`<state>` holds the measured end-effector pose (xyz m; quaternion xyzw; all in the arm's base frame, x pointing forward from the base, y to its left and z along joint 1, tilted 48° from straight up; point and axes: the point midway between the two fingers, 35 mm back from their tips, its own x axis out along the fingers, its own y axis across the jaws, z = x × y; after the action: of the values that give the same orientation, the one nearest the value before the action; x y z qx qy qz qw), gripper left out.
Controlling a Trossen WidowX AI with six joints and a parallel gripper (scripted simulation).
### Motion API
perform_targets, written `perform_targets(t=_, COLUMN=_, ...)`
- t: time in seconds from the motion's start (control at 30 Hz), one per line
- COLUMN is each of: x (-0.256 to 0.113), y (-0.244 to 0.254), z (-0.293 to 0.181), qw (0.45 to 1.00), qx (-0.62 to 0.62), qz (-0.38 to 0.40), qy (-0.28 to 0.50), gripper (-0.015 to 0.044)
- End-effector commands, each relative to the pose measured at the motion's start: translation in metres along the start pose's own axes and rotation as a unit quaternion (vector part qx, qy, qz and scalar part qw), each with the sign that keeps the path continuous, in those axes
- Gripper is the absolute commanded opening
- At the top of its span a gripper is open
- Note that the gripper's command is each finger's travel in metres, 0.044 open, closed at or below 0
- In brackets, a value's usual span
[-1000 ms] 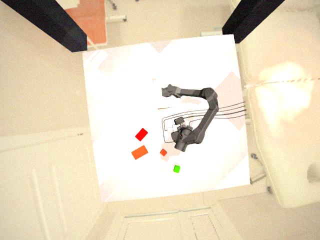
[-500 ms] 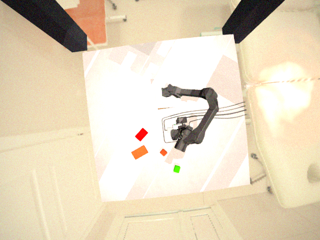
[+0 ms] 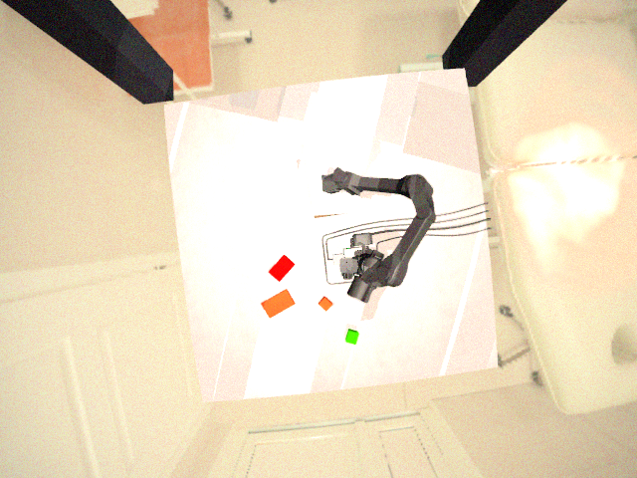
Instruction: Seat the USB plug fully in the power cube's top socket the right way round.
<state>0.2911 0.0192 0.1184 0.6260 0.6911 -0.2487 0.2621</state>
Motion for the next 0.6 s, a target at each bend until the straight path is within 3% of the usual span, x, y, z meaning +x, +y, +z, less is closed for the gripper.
perform_targets(t=0.0, x=0.0006, y=0.0003, z=-0.0004, qw=1.0, qx=-0.001, qz=0.001, qy=0.003, gripper=0.0)
perform_targets(t=0.57, x=0.0026, y=0.0005, z=-0.0016, qw=1.0, qx=-0.002, qz=0.001, qy=0.009, gripper=0.0)
